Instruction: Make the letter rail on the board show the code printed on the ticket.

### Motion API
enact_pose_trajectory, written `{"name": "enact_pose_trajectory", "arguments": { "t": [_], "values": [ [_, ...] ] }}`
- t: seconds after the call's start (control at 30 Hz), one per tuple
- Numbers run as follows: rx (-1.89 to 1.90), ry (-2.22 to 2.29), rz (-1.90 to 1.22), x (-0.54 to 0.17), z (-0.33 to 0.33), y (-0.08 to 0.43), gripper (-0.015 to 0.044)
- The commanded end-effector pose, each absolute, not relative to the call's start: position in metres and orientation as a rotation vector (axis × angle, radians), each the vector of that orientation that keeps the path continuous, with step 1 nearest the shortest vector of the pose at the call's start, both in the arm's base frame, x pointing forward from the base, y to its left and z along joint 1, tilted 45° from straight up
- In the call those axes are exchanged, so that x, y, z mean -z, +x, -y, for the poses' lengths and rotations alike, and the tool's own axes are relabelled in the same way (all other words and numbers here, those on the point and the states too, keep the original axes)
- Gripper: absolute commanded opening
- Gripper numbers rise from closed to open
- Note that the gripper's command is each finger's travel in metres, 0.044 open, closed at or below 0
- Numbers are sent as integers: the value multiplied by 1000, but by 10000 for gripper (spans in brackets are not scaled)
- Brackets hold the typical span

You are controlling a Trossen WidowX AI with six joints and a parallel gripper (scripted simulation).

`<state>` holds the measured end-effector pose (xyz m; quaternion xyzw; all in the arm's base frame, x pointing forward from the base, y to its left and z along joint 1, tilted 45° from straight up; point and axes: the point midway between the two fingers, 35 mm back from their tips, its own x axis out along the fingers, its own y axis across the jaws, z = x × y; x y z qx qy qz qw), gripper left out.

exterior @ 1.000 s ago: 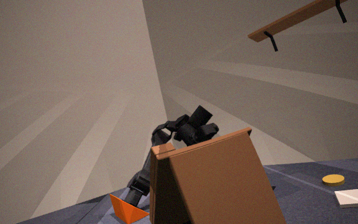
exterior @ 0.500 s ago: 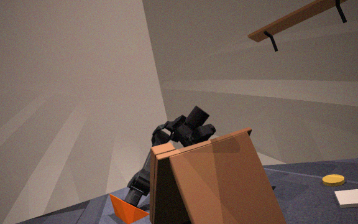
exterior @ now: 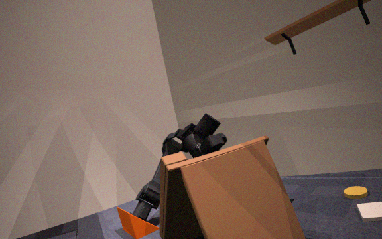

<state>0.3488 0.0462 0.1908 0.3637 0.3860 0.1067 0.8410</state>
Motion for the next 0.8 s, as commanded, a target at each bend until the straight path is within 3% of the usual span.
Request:
{"name": "enact_pose_trajectory", "arguments": {
  "t": [0.0, 0.77],
  "values": [
    [-227, 769, -822, -186, -44, 347, 0],
    [-226, 768, -822, -174, -32, 346, 0]
  ]
}}
